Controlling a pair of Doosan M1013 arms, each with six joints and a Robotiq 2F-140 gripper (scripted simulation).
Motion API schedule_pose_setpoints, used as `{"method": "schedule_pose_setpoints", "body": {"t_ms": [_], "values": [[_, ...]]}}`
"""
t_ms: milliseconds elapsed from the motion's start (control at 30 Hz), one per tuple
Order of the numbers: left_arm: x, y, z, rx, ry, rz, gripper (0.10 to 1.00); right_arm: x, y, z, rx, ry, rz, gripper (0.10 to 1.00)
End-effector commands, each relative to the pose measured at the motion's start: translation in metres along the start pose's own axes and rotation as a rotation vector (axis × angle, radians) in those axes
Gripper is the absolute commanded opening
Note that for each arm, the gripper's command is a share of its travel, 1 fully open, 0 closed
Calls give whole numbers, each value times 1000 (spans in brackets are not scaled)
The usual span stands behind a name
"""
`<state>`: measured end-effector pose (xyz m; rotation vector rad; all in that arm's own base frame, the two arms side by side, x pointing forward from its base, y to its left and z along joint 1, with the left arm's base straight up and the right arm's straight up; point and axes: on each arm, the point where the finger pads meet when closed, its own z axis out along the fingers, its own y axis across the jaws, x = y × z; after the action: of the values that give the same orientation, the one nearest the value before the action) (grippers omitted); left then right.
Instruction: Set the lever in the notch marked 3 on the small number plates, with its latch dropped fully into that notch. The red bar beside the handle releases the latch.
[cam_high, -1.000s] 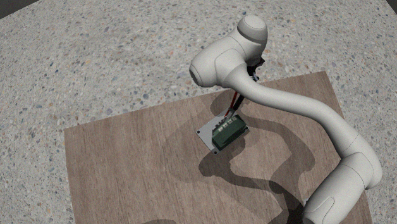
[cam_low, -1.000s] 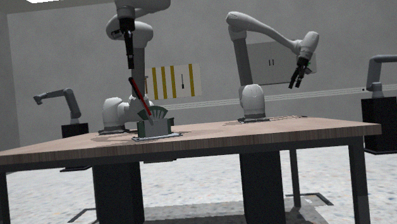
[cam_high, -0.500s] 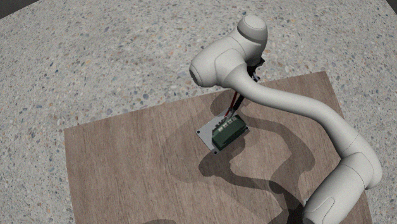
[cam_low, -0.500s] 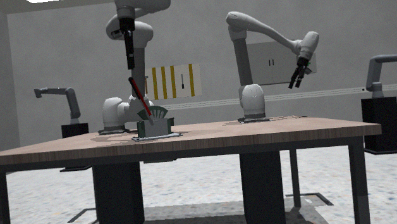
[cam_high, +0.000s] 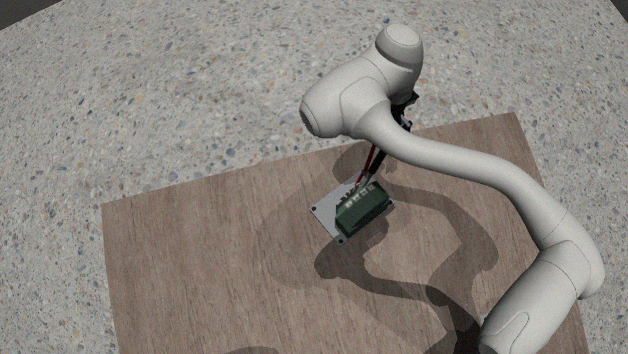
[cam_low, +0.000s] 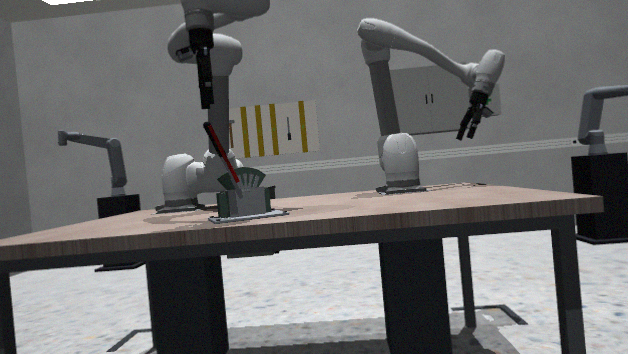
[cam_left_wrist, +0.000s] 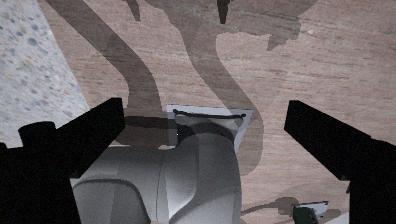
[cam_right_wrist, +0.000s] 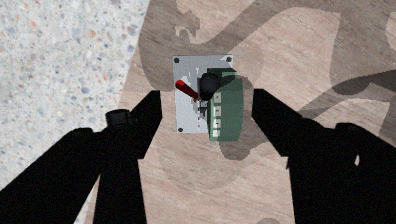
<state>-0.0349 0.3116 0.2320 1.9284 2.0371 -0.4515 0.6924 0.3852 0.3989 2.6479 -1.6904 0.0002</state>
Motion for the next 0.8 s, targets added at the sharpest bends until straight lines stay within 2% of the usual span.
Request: {"method": "schedule_pose_setpoints", "body": {"t_ms": [0, 767], "values": [[0, 0, -1, 0, 1, 0, 1000, 0, 0, -1, 2, -1, 0, 611], [0, 0, -1, 0, 1, 0, 1000, 0, 0, 9, 2, -1, 0, 611]]}}
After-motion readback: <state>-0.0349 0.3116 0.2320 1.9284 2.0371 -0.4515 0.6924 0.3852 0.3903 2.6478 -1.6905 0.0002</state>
